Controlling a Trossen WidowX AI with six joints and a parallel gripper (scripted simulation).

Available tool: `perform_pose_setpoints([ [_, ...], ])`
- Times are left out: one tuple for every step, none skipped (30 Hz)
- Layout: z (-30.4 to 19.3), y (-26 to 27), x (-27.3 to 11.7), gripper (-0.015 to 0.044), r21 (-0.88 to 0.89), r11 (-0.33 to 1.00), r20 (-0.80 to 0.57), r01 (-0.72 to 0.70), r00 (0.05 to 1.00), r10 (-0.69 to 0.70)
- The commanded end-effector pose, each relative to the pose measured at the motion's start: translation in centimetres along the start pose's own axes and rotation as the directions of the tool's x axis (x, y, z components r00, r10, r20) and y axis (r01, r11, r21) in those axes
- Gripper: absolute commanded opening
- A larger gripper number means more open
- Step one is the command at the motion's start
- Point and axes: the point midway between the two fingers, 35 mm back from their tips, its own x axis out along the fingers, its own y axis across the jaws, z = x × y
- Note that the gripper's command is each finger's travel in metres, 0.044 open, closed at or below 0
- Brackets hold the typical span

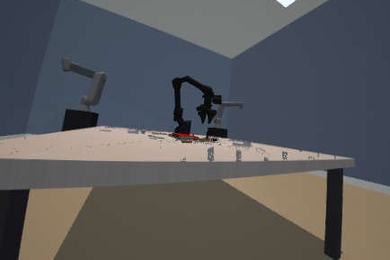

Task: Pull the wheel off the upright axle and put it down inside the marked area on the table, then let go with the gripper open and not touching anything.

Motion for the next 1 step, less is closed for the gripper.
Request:
perform_pose_setpoints([
  [-0.01, -0.11, 0.00, 0.0440, 0.005, 1.000, -0.002, 0.006, 1.000, -0.006],
])
